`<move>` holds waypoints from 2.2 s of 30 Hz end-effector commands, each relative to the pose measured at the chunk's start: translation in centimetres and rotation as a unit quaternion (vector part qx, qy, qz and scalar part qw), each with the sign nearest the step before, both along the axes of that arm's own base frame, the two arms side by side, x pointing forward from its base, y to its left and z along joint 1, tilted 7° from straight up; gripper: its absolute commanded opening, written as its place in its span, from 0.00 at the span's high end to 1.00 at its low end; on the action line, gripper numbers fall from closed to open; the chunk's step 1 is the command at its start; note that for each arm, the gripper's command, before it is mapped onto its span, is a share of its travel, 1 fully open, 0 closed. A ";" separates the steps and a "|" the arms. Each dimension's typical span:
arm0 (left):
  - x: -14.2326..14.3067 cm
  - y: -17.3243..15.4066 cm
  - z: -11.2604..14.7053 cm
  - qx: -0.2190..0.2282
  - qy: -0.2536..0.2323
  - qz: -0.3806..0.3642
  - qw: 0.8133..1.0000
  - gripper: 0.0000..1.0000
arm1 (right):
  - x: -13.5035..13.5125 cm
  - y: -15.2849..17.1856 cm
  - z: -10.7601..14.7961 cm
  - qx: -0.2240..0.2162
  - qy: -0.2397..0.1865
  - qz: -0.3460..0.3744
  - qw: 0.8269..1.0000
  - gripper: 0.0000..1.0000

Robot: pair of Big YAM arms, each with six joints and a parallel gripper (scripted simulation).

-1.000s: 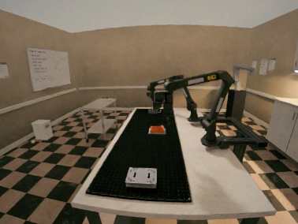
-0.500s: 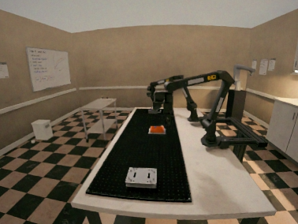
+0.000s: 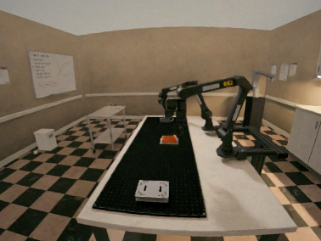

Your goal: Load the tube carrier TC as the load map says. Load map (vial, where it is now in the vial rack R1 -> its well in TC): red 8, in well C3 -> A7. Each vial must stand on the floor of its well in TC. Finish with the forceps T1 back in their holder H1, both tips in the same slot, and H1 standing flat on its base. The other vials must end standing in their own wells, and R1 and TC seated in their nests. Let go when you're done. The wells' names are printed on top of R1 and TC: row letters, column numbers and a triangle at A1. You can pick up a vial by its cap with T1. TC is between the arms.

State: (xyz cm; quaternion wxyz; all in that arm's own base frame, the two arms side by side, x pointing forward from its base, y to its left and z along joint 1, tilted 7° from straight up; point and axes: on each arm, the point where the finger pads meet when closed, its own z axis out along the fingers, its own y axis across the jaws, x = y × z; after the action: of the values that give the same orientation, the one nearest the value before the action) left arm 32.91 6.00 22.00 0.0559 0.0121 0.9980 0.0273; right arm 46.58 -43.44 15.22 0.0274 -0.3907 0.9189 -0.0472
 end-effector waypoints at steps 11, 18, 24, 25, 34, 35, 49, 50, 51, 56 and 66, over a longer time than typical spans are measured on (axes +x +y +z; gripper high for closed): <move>1.8 0.3 2.0 0.003 -0.016 -0.006 1.000 0.00 | 0.7 0.2 -0.6 0.002 -0.001 0.003 1.000 0.91; 1.8 0.3 2.0 0.003 -0.016 -0.006 1.000 0.00 | 0.7 0.2 -0.6 0.002 -0.001 0.003 1.000 0.91; 1.8 0.3 2.0 0.003 -0.016 -0.006 1.000 0.00 | 1.7 -0.9 4.8 -0.033 -0.038 0.002 0.999 0.91; 1.8 0.3 2.0 0.003 -0.016 -0.006 1.000 0.00 | 1.7 -0.9 4.8 -0.033 -0.038 0.002 0.999 0.91; 1.8 0.3 2.0 0.003 -0.016 -0.006 1.000 0.00 | 0.8 -0.7 5.6 -0.026 -0.023 0.002 0.999 0.91; 1.8 0.3 2.0 0.003 -0.016 -0.006 1.000 0.00 | 0.8 -0.7 5.4 -0.025 -0.022 0.002 0.999 0.91; 1.8 0.3 2.0 0.003 -0.016 -0.006 1.000 0.00 | 0.2 -0.6 7.3 -0.024 -0.019 0.002 1.000 0.91; 1.8 0.3 2.0 0.003 -0.016 -0.006 1.000 0.00 | 0.2 -0.7 7.4 -0.025 -0.019 0.002 0.999 0.91; 1.8 0.3 2.0 0.003 -0.016 -0.006 1.000 0.00 | 0.3 -0.7 7.5 -0.026 -0.020 0.002 0.999 0.91; 1.8 0.3 2.0 0.003 -0.016 -0.006 1.000 0.00 | 0.1 -0.8 8.0 -0.025 -0.019 0.001 1.000 0.91; 1.8 0.3 2.0 0.003 -0.016 -0.006 1.000 0.00 | -0.3 -0.7 9.2 -0.025 -0.018 0.000 1.000 0.91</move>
State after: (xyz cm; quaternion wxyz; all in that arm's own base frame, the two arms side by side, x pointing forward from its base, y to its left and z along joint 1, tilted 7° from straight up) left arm 32.91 6.00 22.00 0.0559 0.0121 0.9980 0.0273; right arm 45.96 -43.03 20.70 0.0228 -0.3908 0.9190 -0.0462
